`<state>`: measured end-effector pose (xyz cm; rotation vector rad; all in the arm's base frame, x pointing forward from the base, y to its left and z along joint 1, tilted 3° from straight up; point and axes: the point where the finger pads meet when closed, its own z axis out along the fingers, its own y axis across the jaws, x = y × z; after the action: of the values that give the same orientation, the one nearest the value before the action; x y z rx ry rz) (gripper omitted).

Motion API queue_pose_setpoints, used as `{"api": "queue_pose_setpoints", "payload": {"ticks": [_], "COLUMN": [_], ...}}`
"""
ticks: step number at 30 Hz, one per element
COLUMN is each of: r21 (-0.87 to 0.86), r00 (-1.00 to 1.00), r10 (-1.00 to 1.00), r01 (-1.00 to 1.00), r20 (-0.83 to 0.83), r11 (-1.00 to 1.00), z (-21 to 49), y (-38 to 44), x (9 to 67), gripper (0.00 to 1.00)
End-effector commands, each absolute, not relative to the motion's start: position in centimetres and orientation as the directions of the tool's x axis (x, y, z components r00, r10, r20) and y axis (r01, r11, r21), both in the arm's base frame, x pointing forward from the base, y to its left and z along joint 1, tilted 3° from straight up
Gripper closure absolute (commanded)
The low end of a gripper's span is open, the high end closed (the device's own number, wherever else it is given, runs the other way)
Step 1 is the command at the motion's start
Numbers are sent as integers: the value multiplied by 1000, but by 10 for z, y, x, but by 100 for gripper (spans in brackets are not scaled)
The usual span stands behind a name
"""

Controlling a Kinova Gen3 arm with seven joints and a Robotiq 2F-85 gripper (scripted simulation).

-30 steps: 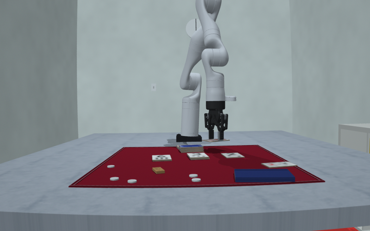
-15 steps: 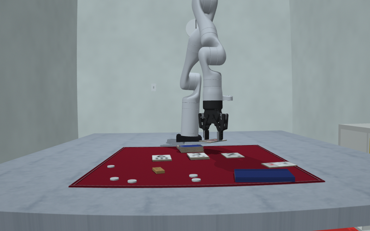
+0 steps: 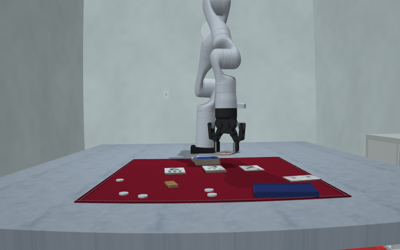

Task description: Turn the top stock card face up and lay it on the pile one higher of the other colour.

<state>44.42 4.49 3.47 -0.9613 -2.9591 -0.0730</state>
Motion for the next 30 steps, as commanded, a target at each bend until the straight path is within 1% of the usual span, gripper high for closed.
{"api": "queue_pose_setpoints", "payload": {"ticks": [1, 5, 17, 30], "r21": [40, 42, 50, 54], "r00": [-824, -847, -948, -989], "r10": [564, 529, 316, 144], "r01": [566, 531, 317, 145], "r20": [42, 40, 29, 20], "r11": [823, 847, 947, 988], "z": [34, 34, 34, 34], "y": [37, 34, 19, 7], "x": [452, 456, 480, 498], "gripper": [28, 28, 28, 28]}}
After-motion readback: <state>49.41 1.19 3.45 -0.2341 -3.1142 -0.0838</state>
